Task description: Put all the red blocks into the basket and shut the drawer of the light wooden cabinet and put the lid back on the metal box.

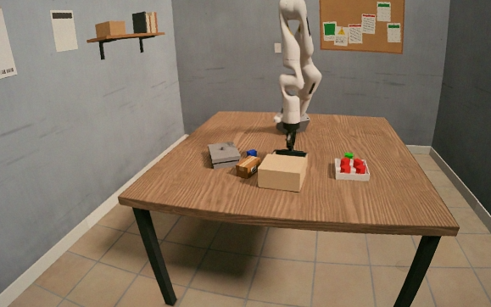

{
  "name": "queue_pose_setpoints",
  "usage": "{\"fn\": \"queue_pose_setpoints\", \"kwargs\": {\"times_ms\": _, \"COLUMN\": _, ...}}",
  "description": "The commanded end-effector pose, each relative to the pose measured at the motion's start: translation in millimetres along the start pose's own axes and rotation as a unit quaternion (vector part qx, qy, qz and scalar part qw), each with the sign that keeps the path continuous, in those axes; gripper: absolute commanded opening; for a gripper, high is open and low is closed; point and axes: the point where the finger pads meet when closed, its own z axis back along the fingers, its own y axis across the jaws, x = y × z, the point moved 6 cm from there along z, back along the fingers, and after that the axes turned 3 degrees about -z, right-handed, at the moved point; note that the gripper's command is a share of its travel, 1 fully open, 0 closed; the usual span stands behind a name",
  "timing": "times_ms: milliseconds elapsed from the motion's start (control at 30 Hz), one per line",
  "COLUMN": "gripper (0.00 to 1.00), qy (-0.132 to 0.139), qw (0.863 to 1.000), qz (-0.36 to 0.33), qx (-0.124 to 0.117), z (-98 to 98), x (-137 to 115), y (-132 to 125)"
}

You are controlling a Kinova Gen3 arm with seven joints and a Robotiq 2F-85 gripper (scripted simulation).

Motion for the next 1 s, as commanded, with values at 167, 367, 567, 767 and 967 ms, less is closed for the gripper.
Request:
{"fn": "queue_pose_setpoints", "kwargs": {"times_ms": 167, "gripper": 0.30, "qy": -0.001, "qw": 1.000, "qz": -0.003, "qx": 0.002, "z": -0.1, "x": 1.2, "y": -4.8}}
{"fn": "queue_pose_setpoints", "kwargs": {"times_ms": 367, "gripper": 0.30, "qy": -0.001, "qw": 1.000, "qz": -0.002, "qx": 0.000, "z": 1.8, "x": 1.3, "y": -9.4}}
{"fn": "queue_pose_setpoints", "kwargs": {"times_ms": 567, "gripper": 0.30, "qy": -0.002, "qw": 1.000, "qz": -0.002, "qx": 0.000, "z": 4.8, "x": 1.5, "y": -14.3}}
{"fn": "queue_pose_setpoints", "kwargs": {"times_ms": 767, "gripper": 0.30, "qy": -0.002, "qw": 1.000, "qz": -0.003, "qx": 0.002, "z": 4.6, "x": 1.6, "y": -12.2}}
{"fn": "queue_pose_setpoints", "kwargs": {"times_ms": 967, "gripper": 0.30, "qy": -0.002, "qw": 1.000, "qz": -0.003, "qx": 0.002, "z": 4.6, "x": 1.6, "y": -12.3}}
